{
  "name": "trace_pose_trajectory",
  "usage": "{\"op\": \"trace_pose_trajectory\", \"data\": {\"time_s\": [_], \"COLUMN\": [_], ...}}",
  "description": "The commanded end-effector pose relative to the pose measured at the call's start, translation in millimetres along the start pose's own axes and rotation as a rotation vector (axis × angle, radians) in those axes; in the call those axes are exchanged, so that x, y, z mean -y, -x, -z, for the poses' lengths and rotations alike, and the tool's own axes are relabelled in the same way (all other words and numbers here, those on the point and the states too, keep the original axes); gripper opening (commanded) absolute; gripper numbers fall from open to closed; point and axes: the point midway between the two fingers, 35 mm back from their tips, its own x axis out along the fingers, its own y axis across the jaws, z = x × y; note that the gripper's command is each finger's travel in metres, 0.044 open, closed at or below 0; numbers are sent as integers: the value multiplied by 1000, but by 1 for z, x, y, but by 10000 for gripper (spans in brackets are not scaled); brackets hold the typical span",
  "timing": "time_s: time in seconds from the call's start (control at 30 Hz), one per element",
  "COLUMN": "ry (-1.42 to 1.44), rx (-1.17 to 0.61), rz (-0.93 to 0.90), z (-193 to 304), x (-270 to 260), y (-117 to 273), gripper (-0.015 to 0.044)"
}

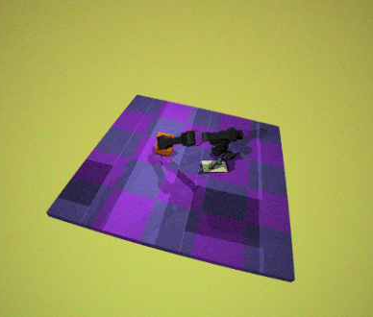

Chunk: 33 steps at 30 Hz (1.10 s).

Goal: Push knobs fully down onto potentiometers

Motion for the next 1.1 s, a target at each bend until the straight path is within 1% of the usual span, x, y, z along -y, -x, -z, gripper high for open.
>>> {"op": "trace_pose_trajectory", "data": {"time_s": [0.0, 0.17, 0.37, 1.07], "ry": [6, 9, 10, 10], "rx": [-7, -10, -3, -2], "rz": [5, 11, 9, 9], "z": [-15, -56, -107, -108], "x": [21, 67, 114, 115], "y": [11, 25, 24, 24], "gripper": [315, 440, 440, 440]}}
